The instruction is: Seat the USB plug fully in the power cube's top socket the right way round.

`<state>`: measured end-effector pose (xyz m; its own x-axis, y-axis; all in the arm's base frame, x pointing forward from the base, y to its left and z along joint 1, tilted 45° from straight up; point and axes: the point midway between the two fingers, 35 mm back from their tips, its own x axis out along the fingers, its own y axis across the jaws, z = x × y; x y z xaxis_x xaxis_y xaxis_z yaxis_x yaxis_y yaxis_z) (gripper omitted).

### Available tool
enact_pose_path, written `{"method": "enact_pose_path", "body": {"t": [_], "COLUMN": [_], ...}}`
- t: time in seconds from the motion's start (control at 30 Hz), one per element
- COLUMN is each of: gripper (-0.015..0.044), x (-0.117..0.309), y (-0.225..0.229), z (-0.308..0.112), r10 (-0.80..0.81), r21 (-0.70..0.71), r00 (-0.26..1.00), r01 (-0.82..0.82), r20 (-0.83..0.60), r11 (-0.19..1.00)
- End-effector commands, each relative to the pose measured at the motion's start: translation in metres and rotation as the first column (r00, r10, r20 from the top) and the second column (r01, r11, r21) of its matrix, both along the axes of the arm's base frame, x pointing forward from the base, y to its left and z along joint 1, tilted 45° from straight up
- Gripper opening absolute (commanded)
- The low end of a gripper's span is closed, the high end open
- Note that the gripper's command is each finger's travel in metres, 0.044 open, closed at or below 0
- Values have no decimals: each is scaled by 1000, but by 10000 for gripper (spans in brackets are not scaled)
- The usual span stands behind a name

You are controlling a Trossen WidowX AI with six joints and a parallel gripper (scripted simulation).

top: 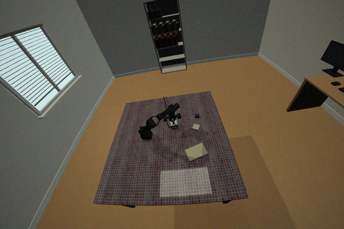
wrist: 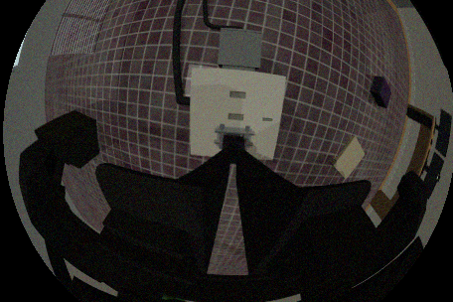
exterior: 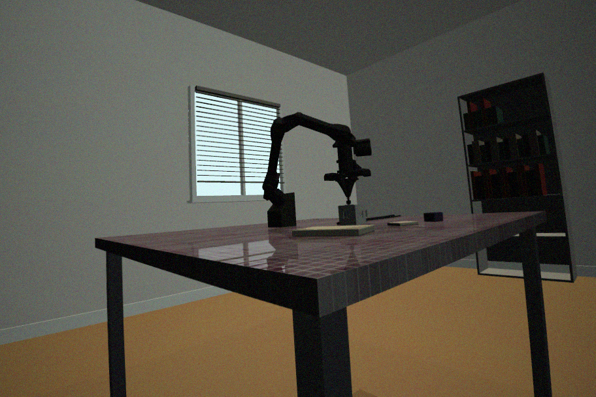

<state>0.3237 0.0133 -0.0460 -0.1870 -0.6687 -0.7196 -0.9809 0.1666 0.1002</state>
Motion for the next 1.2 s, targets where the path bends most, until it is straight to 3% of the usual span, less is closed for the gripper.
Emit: {"method": "enact_pose_path", "body": {"t": [0.0,1.17], "gripper": [0,0], "x": [0,4], "y": [1,16], "z": [1,17], "r10": [0,0], "r21": [0,1], "r00": [1000,1000], "r01": [0,0], "r20": [0,0], "r11": [1000,1000]}}
